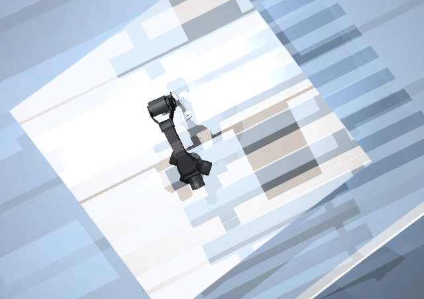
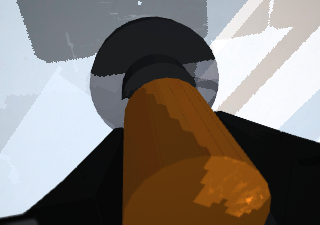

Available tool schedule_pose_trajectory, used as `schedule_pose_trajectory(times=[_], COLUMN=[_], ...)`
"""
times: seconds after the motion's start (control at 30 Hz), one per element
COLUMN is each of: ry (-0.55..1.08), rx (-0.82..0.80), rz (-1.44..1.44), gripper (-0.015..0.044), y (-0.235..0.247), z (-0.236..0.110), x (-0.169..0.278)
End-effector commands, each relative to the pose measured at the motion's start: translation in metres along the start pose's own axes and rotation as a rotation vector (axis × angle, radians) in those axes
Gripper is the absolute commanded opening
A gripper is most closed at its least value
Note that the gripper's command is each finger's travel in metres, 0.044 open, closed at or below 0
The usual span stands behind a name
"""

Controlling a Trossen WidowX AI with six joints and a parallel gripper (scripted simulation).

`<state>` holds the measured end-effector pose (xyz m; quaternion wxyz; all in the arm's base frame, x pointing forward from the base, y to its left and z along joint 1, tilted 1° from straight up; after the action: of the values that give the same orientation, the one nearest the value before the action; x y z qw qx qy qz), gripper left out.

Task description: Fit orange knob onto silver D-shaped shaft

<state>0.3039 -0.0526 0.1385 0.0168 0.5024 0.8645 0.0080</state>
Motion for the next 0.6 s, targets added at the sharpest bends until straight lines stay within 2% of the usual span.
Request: schedule_pose_trajectory(times=[0.0,0.57], ry=[-0.002,-0.002], rx=[-0.003,-0.003], rz=[0.063,0.063], gripper=[0.0,0.0], y=[0.001,0.0004], z=[-0.0001,0.0035], x=[-0.0003,-0.0004])
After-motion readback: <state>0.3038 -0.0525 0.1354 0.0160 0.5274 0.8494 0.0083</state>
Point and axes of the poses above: the point midway between the two fingers, 35 mm back from their tips, its own z axis out along the fingers, its own y axis across the jaws, x = y × z, the point moved 3 cm from there along -z, back along the fingers, and after that the axes turned 9 degrees about z, right-handed, at the moved point
